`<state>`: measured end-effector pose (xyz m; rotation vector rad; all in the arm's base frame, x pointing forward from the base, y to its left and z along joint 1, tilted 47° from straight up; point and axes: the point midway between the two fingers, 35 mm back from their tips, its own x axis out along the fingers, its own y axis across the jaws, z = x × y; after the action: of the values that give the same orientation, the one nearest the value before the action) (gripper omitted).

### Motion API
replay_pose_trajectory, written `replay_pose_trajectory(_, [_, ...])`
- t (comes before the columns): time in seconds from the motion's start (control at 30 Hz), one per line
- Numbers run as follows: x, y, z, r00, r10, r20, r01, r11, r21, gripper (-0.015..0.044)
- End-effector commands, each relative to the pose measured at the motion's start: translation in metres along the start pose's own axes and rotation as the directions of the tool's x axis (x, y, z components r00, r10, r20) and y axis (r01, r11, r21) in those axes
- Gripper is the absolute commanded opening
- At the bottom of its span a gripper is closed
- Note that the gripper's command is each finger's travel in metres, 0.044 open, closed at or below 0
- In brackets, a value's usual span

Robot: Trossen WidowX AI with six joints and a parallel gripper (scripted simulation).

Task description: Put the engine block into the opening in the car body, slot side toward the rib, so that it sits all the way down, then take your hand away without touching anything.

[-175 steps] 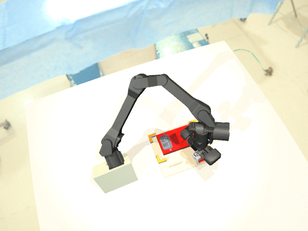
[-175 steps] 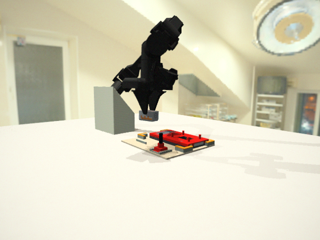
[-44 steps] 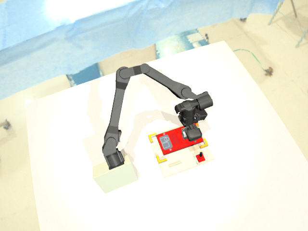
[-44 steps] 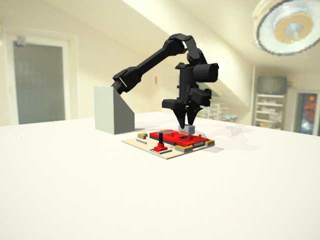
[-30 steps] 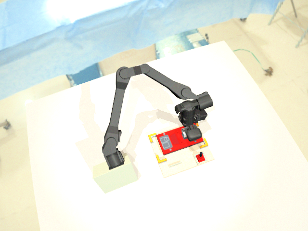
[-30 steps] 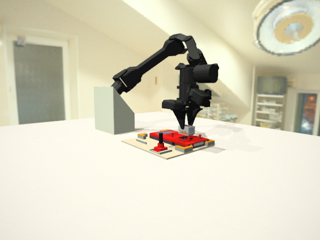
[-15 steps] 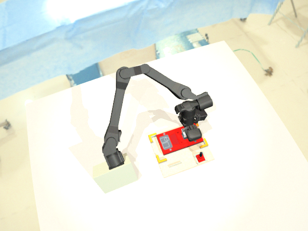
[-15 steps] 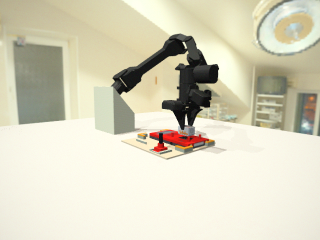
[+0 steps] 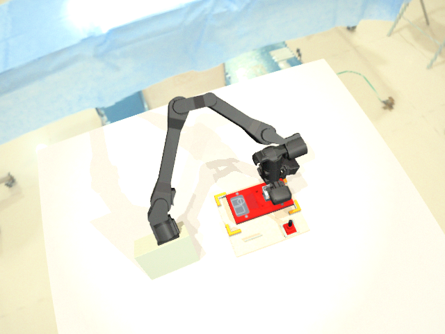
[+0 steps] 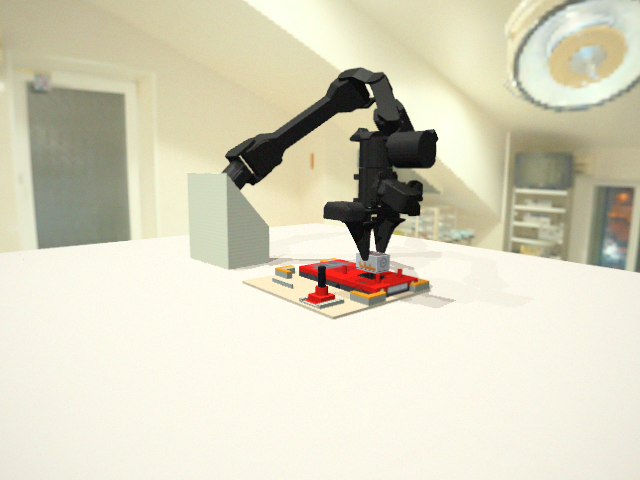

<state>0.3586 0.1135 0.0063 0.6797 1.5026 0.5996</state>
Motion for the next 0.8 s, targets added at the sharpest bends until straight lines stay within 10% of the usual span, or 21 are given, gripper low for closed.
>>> replay_pose_trajectory(0.0, [0.0013, 0.0000, -0.0003, 1.000, 0.004, -0.002, -0.004, 1.000, 0.007, 0.0160])
replay_pose_trajectory(0.77, [0.0039, 0.0001, -0.0003, 1.000, 0.005, -0.002, -0.005, 1.000, 0.007, 0.0160])
